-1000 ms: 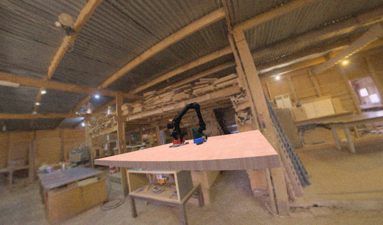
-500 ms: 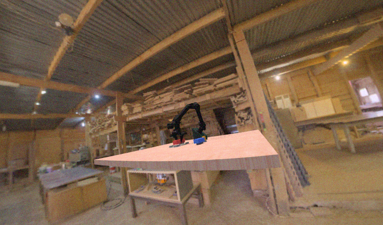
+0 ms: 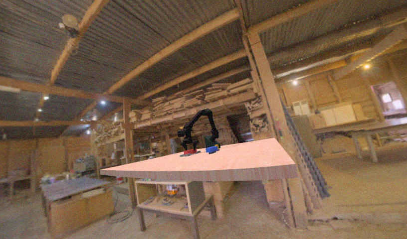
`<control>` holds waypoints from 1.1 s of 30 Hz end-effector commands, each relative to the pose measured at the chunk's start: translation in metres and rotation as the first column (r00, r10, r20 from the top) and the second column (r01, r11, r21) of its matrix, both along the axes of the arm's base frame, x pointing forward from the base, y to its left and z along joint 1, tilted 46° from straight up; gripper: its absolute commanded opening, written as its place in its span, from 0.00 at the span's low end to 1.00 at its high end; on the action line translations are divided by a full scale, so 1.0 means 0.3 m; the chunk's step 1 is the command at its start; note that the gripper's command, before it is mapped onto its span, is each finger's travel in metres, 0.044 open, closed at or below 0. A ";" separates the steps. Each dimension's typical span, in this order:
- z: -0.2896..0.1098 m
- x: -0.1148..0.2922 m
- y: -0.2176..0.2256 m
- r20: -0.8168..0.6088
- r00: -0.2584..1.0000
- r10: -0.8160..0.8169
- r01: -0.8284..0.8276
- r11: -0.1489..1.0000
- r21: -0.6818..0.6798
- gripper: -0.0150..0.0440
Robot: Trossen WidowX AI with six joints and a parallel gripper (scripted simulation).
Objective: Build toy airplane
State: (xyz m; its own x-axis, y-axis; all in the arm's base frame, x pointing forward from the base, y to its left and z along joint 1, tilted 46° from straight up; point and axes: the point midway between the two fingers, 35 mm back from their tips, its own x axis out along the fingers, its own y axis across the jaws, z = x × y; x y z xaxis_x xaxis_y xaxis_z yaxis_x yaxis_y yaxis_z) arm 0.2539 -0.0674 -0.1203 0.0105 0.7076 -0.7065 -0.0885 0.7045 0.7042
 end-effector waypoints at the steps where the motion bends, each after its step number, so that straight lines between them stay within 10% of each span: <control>1: 0.001 0.001 -0.001 0.001 1.000 0.000 0.000 1.000 -0.001 1.00; 12: 0.250 -0.006 -0.256 -0.005 1.000 -0.008 0.008 1.000 -0.003 1.00; 33: 0.321 0.085 -0.180 -0.109 0.987 -0.119 0.117 0.993 -0.028 1.00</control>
